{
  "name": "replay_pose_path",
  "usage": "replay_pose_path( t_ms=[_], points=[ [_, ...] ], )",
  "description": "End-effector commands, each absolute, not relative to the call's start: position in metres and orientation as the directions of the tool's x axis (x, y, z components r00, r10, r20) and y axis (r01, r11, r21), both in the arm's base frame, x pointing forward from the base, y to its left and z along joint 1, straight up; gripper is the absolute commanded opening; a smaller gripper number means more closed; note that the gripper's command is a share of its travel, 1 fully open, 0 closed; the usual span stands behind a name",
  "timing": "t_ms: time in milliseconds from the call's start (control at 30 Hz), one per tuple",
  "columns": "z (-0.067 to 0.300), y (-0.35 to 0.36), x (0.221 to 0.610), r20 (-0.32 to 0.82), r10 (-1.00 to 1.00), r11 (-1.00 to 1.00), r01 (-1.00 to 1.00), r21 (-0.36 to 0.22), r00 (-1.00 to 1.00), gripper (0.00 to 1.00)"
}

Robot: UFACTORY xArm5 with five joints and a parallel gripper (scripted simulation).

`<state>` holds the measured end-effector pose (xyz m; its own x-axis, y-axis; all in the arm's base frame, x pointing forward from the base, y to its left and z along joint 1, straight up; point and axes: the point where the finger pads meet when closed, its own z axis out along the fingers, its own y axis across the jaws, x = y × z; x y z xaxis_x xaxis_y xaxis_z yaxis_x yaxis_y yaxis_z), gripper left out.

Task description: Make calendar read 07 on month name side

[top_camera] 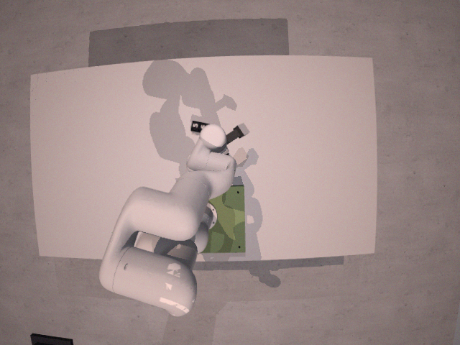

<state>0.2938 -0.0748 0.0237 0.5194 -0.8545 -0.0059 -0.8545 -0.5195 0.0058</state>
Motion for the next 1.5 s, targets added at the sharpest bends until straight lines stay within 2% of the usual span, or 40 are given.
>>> replay_pose_path(
  t_ms=[0,400,1467],
  points=[
    [0.022,-0.075,0.294,-0.004,-0.856,-0.517,-0.856,0.004,0.517,1.0],
    [0.01,-0.075,0.293,-0.004,-0.856,-0.517,-0.856,0.004,0.517,1.0],
    [0.01,-0.075,0.293,-0.004,-0.856,-0.517,-0.856,0.004,0.517,1.0]
  ],
)
